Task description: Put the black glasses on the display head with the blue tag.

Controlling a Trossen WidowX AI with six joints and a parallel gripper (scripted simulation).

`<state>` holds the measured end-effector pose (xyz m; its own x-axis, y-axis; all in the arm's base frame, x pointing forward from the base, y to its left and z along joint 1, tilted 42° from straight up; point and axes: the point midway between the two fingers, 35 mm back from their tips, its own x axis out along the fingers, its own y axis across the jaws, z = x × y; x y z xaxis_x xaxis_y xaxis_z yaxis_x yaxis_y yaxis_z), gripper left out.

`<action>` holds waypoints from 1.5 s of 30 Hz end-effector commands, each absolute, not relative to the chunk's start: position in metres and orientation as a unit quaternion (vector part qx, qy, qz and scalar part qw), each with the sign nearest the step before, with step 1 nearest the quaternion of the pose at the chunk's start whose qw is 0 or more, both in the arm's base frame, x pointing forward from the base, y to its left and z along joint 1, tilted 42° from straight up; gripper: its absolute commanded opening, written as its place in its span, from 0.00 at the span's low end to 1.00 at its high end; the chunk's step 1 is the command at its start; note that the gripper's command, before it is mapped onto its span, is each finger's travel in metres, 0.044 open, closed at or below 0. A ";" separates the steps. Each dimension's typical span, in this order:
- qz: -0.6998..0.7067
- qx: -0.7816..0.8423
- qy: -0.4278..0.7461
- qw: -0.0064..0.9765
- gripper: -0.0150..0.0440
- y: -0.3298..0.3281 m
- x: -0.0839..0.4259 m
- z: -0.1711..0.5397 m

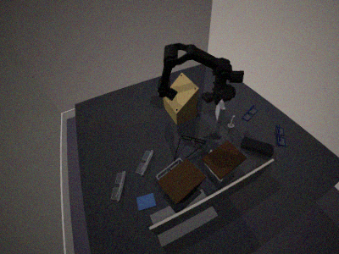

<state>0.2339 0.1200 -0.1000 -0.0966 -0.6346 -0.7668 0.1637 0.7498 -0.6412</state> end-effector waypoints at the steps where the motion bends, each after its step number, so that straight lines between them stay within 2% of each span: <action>1: -0.309 -0.184 0.676 0.643 0.25 0.112 0.230 -0.108; 18: -0.310 -0.185 0.676 0.643 0.25 0.094 0.226 -0.127; 45: -0.309 -0.184 0.676 0.644 0.25 0.102 0.228 -0.133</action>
<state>0.2288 0.1009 -0.1293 -0.0972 -0.6443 -0.7586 0.1489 0.7442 -0.6511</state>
